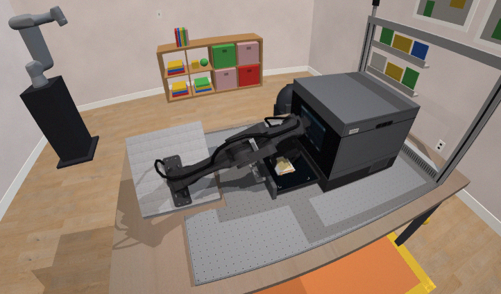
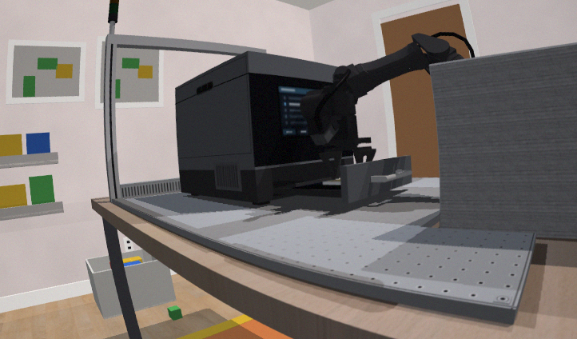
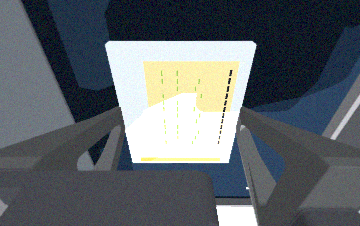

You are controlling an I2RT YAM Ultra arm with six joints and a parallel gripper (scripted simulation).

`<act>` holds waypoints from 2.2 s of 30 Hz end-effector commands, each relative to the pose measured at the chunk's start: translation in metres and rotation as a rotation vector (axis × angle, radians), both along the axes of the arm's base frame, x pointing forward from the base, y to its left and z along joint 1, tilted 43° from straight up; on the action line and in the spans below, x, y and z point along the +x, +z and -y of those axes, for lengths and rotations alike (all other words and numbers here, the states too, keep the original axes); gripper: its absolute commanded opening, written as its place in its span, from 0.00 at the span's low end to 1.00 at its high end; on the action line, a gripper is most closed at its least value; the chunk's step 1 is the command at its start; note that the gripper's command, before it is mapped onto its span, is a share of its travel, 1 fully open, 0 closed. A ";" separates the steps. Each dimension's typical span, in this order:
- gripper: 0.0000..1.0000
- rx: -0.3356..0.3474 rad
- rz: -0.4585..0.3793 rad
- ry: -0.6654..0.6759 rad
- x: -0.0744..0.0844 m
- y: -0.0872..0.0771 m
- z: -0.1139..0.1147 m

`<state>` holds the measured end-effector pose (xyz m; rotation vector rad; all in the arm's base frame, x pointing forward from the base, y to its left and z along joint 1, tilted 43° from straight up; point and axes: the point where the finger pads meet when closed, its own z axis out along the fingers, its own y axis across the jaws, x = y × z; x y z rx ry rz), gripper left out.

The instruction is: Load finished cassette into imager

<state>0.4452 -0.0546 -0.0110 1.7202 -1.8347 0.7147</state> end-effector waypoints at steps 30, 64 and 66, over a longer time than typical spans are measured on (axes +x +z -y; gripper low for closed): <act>0.91 0.003 0.008 0.016 0.003 -0.001 -0.003; 0.91 0.000 0.042 0.059 0.007 0.004 -0.008; 0.91 0.008 0.066 0.059 0.018 0.006 -0.011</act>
